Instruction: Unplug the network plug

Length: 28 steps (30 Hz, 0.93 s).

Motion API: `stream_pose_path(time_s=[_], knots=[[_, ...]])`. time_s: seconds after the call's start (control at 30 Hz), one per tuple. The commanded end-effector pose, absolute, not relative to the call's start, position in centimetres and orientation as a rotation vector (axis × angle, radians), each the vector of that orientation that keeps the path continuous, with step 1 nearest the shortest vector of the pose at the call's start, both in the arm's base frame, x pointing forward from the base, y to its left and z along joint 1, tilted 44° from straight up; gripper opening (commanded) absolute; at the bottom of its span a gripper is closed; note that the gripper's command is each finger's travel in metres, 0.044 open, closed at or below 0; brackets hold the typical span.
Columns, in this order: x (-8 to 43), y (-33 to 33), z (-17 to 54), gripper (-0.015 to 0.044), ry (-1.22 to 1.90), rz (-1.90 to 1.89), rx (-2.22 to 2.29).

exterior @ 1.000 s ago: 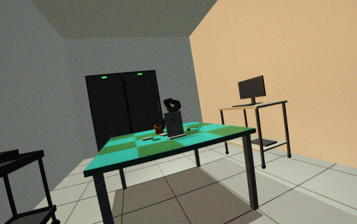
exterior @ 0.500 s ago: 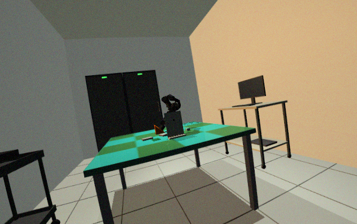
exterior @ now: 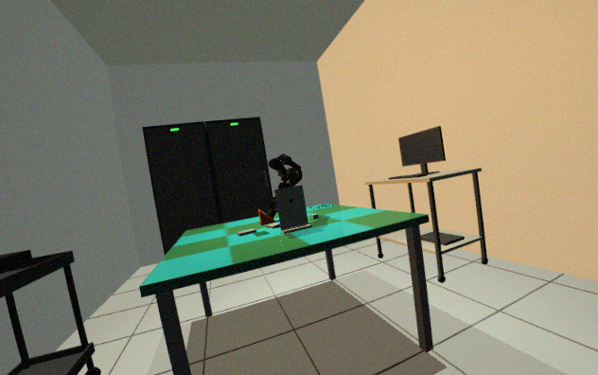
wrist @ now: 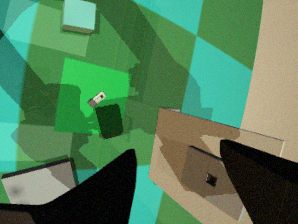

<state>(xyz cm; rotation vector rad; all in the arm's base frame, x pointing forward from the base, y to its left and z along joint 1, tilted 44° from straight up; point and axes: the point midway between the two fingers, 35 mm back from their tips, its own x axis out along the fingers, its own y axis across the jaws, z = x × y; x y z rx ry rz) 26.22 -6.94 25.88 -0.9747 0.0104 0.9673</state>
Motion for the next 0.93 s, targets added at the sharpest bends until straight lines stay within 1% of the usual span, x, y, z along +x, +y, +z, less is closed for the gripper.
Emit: stream_pose_path(time_s=[0.0, 0.13, 0.9], knots=[[26.37, -7.1, 25.95, 0.034, 0.006, 0.967, -0.972], [26.37, -7.1, 25.95, 0.044, 0.006, 0.967, -0.972], [26.37, -7.1, 25.95, 0.044, 0.006, 0.967, -0.972]])
